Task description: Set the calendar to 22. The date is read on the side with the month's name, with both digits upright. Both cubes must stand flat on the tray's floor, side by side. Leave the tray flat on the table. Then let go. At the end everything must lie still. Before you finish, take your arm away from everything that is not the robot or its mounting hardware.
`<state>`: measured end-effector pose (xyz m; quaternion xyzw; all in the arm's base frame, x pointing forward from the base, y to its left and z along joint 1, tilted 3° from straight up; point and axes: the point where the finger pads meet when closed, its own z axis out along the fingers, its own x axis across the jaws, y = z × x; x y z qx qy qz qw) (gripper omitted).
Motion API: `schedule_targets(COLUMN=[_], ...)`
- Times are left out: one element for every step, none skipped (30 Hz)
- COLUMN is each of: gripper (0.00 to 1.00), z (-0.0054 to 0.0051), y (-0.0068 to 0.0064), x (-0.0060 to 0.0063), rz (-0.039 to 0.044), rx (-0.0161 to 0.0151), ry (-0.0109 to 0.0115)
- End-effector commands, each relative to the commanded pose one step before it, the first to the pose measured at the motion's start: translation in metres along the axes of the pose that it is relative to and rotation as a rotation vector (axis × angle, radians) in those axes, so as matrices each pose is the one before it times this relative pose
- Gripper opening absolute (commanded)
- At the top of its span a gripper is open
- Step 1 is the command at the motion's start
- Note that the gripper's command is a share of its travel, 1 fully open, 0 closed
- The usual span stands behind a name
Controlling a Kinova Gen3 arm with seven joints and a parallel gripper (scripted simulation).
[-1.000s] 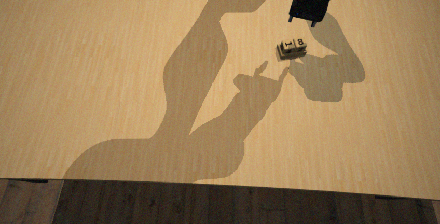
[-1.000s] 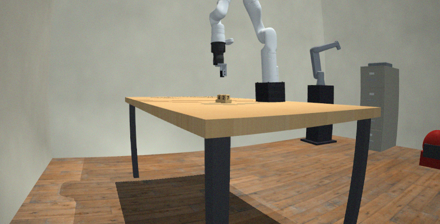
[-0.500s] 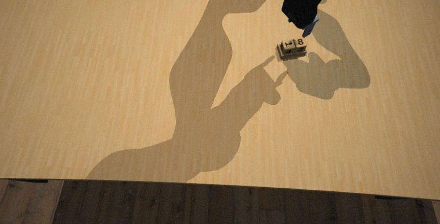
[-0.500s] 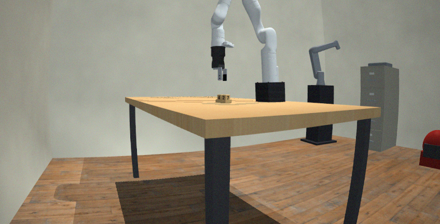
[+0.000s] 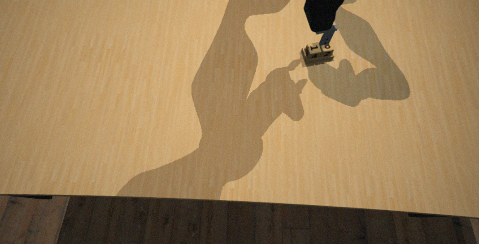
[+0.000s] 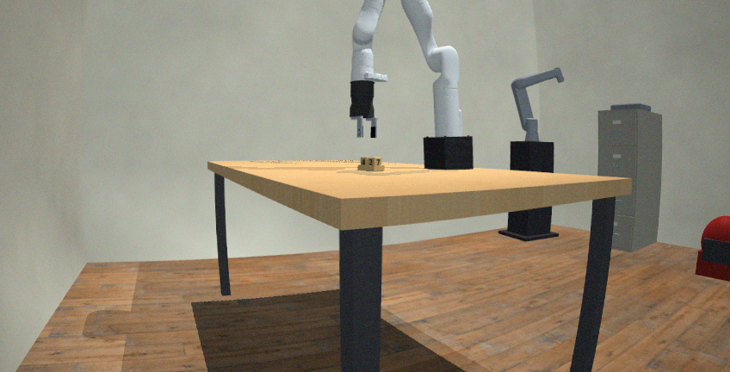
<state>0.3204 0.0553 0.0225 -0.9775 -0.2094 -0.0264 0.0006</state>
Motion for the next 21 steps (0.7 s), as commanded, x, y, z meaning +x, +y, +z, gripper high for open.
schedule_targets(gripper=[1.00,1.00,1.00,0.90,0.90,0.90,0.90,0.90,0.90,0.90,0.90,0.90,0.90,0.90,0.90,0.90,0.90,0.90,0.90,0.90,0.90], z=[0.00213,-0.00001,-0.00001,-0.00001,-0.00006,-0.00008,-0.00004,0.00000,0.00000,-0.00003,0.00000,0.00000,0.00000,0.00000,0.00000,0.00000,0.00000,0.00000,0.00000,0.00000,0.00000], y=[-0.00073,0.00005,-0.00008,-0.00008,0.00000,0.00000,0.00000,0.00000,0.00000,0.00000,0.00000,0.00000,0.00000,0.00000,0.00000,0.00000,0.00000,0.00000,0.00000,0.00000,0.00000], x=[-0.00147,-0.00009,-0.00017,-0.00010,0.00005,0.00007,0.00004,0.00000,0.00000,0.00003,0.00000,0.00000,0.00000,0.00000,0.00000,0.00000,0.00000,0.00000,0.00000,0.00000,0.00000], rz=[0.02232,-0.00956,-0.00408,0.00000,0.00000,0.00000,0.00000,0.00000,0.00000,0.00000,0.00000,0.00000,0.00000,0.00000,0.00000,0.00000,0.00000,0.00000,0.00000,0.00000,0.00000], rx=[-0.00488,-0.00004,0.00026,0.00023,0.00000,-0.00001,-0.00001,0.00000,0.00000,-0.00001,0.00000,0.00000,0.00000,0.00000,0.00000,0.00000,0.00000,0.00000,0.00000,0.00000,0.00000], ry=[-0.00477,0.00018,-0.00028,-0.00029,0.00018,0.00025,0.00014,0.00000,0.00000,0.00011,0.00000,0.00000,0.00000,0.00000,0.00000,0.00000,0.00000,0.00000,0.00000,0.00000,0.00000])
